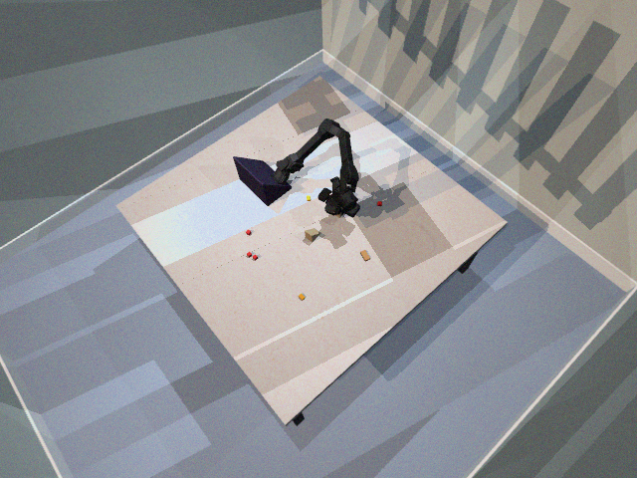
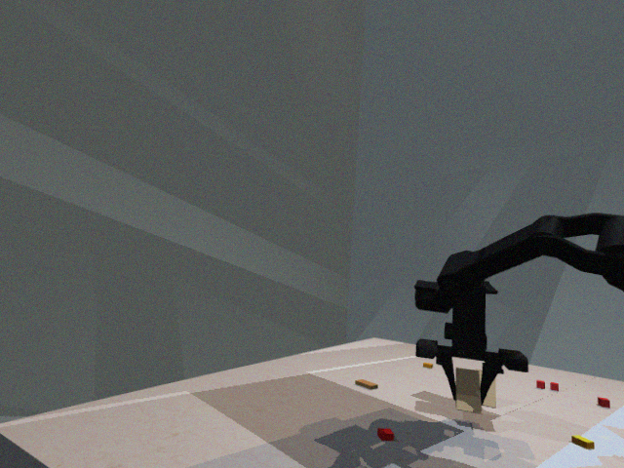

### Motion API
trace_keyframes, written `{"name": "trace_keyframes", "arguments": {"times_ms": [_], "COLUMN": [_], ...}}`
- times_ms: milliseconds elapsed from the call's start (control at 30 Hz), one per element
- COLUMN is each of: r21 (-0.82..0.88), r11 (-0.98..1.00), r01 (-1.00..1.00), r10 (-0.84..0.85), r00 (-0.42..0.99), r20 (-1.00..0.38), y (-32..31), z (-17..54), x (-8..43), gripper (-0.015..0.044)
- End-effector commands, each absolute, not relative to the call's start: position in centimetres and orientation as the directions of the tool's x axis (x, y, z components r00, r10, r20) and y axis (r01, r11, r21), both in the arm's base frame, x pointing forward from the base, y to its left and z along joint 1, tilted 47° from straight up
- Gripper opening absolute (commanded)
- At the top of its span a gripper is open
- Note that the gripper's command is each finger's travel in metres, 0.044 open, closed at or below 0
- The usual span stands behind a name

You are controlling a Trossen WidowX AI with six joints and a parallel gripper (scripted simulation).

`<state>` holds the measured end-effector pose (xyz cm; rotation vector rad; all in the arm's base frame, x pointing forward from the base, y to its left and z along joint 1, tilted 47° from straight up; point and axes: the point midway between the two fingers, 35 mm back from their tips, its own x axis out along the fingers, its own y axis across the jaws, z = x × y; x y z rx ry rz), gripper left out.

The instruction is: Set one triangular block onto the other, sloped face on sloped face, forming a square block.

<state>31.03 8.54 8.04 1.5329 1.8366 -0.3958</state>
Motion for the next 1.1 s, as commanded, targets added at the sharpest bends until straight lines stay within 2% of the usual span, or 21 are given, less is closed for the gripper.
{"name": "trace_keyframes", "arguments": {"times_ms": [0, 1067], "r21": [0.203, 0.192], "r11": [0.255, 0.251], "r01": [0.945, 0.949], "r10": [0.732, 0.732], "r00": [-0.052, -0.056], "r20": [-0.679, -0.679], "y": [8.6, 10.5], "z": [8.0, 6.3], "x": [31.0, 30.9], "gripper": [0.0, 0.0]}}
